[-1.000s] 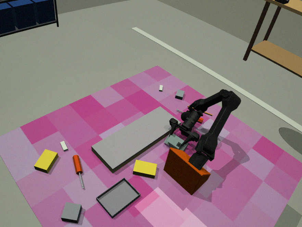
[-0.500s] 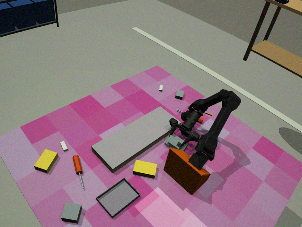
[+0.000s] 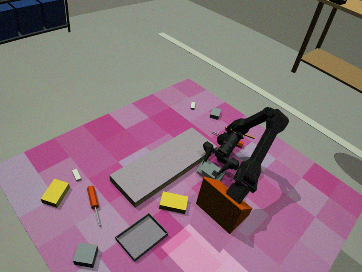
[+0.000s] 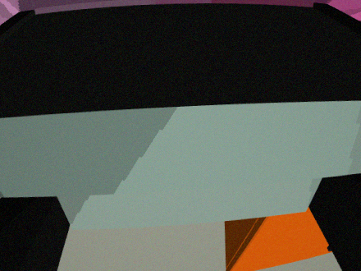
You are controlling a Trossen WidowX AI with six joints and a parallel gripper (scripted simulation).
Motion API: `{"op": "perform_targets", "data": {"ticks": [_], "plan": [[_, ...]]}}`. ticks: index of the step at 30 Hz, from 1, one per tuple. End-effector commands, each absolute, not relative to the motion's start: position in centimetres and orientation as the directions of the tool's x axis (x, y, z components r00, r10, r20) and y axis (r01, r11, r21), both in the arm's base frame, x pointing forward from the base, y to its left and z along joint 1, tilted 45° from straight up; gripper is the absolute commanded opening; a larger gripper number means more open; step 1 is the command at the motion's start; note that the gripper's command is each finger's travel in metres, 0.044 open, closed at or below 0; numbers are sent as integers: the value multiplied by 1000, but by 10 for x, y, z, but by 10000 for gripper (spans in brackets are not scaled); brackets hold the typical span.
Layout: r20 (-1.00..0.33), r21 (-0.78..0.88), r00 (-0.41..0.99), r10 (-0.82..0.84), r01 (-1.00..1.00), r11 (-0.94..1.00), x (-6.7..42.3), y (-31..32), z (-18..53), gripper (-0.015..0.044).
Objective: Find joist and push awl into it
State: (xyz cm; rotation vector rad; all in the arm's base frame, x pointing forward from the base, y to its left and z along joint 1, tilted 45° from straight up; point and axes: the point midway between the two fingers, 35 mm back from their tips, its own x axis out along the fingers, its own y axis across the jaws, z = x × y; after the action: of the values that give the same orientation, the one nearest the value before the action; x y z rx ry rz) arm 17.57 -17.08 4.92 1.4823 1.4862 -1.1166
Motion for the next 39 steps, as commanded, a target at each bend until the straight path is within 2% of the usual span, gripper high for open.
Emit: {"op": "perform_targets", "data": {"ticks": [1, 39], "plan": [[-942, -75, -54, 331, 996, -52, 175, -175, 49, 380], [-937, -74, -52, 346, 996, -50, 176, -171, 49, 380]]}}
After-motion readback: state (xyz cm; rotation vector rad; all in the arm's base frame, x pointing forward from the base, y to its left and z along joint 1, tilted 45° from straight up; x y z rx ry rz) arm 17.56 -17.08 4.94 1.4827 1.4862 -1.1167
